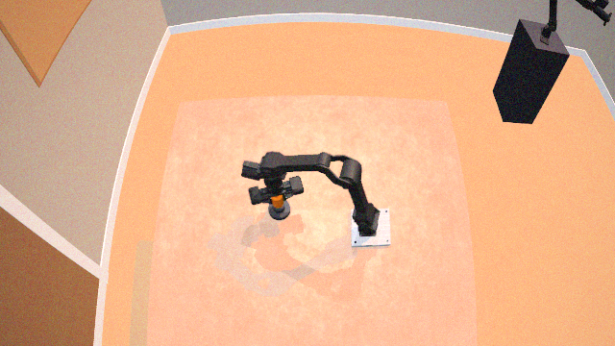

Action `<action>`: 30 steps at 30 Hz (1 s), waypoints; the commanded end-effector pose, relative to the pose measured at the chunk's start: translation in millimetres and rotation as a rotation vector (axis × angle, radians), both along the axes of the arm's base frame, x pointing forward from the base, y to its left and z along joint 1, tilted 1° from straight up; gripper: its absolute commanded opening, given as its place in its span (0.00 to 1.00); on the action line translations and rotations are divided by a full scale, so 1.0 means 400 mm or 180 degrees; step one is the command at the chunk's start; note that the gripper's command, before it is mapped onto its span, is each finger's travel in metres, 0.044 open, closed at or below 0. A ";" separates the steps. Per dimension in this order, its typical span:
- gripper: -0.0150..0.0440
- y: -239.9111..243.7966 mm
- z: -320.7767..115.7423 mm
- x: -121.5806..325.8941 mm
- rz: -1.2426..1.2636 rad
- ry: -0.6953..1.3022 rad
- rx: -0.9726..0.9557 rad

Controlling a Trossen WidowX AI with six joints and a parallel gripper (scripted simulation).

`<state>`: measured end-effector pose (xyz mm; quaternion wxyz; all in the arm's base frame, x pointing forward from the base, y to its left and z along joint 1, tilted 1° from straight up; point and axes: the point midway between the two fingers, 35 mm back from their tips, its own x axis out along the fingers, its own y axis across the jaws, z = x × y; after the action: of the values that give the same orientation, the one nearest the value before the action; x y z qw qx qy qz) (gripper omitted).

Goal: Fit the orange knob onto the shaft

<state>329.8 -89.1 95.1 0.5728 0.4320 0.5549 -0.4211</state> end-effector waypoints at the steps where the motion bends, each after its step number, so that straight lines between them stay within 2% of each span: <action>1: 0.25 0.001 -0.003 -0.003 -0.0021 0.0006 0.0004; 30: 0.25 0.000 -0.011 -0.003 0.0083 0.0006 0.0001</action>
<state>329.1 -89.1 91.2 0.5733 0.4305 0.5563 -0.4200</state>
